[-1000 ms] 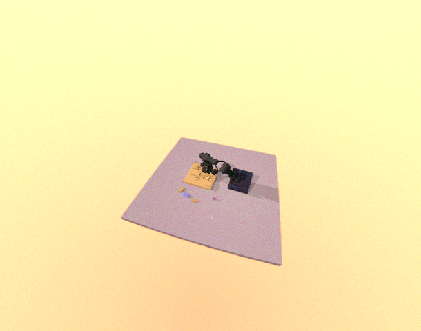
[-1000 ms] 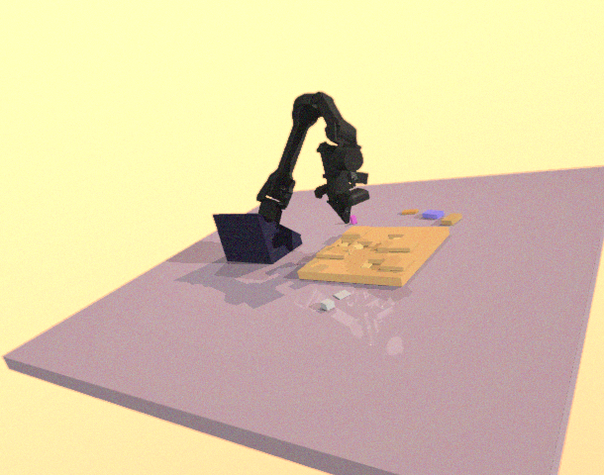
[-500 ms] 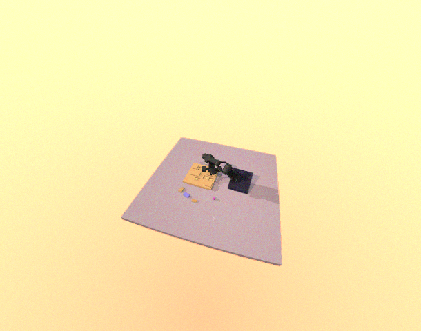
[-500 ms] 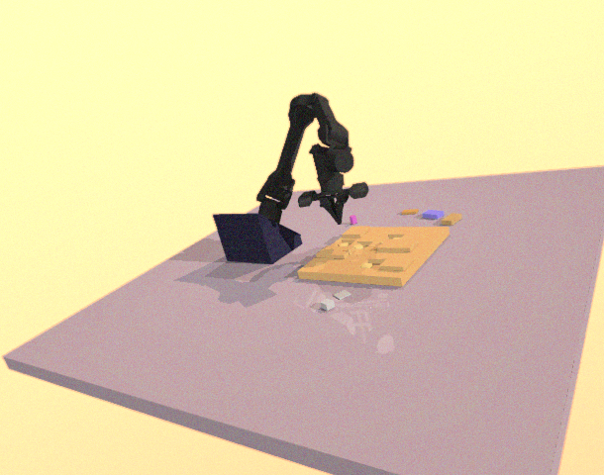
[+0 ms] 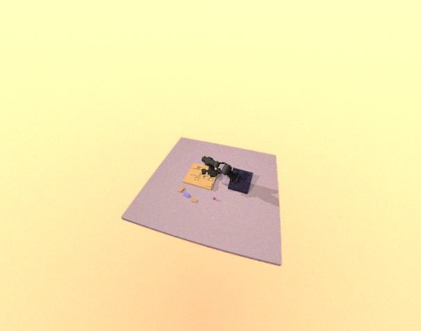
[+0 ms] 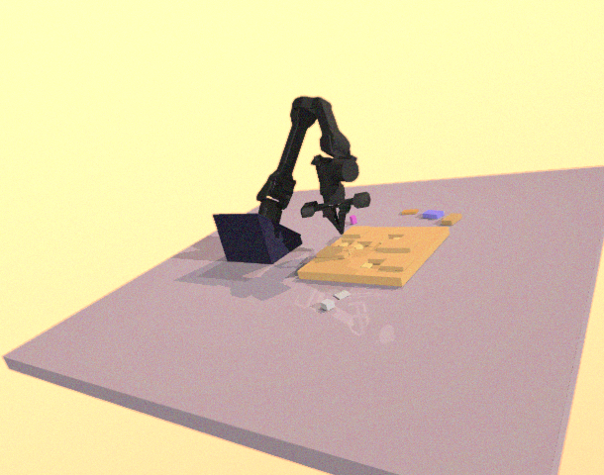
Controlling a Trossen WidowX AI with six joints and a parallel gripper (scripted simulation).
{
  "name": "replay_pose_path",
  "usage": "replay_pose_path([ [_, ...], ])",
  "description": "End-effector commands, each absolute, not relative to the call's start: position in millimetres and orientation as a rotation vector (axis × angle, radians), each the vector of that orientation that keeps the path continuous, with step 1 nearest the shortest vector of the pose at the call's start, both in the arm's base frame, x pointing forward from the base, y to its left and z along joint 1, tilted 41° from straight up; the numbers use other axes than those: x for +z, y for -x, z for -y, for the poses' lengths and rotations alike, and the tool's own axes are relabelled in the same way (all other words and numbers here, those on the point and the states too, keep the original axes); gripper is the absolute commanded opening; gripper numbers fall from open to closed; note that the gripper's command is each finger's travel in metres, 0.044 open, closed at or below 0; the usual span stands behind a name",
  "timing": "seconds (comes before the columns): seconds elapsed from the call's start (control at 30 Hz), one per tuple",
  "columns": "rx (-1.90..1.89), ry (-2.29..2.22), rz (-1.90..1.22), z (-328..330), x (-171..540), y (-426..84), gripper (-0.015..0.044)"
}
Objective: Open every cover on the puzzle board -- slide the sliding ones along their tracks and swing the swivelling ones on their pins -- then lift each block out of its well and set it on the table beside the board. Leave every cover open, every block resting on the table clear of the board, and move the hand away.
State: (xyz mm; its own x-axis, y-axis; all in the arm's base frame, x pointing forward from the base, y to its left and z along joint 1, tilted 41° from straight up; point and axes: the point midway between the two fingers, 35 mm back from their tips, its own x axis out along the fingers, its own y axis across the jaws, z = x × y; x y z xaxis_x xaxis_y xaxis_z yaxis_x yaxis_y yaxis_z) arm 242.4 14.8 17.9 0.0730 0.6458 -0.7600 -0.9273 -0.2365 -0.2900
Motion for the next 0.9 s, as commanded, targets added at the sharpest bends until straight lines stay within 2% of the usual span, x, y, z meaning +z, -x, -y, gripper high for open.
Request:
replay_pose_path([
  [0.0,1.536,0.979,-0.383,-26.8,5.1,-240.7,0.0],
  [0.87,1.536,0.978,-0.382,-41.0,-6.3,-242.5,0.0],
])
